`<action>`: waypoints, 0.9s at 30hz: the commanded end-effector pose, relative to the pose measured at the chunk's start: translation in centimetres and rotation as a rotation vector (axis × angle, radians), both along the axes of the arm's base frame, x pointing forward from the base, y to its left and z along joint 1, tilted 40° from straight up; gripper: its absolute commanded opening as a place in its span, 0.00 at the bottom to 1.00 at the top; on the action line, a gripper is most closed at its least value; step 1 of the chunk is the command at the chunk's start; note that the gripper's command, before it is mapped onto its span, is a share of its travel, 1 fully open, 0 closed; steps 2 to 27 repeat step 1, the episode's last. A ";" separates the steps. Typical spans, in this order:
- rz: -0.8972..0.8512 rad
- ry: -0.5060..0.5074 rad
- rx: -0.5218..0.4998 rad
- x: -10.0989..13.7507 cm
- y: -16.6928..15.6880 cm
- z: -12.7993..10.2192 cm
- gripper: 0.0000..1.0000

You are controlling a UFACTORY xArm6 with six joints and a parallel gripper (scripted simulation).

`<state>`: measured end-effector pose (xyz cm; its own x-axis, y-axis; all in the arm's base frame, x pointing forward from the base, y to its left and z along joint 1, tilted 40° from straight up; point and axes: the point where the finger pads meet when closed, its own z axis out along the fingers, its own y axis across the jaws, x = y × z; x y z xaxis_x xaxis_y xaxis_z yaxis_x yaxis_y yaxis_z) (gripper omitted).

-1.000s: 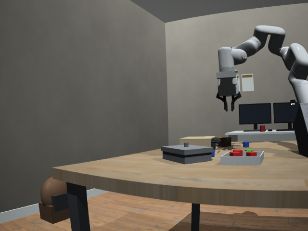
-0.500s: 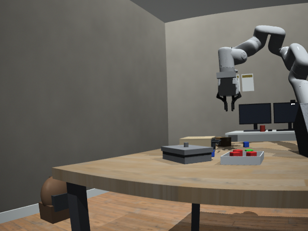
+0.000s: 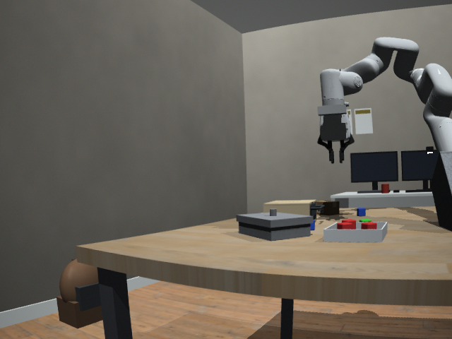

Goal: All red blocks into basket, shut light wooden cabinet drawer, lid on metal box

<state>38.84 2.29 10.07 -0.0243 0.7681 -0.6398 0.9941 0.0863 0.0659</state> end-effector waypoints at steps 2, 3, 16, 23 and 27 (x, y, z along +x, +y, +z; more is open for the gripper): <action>0.001 -0.003 0.002 0.1 0.1 0.1 0.24; 0.001 -0.003 0.002 0.1 0.1 0.1 0.24; 0.001 -0.003 0.002 0.1 0.1 0.1 0.24; 0.001 -0.003 0.002 0.1 0.1 0.1 0.24; 0.001 -0.003 0.002 0.1 0.1 0.1 0.24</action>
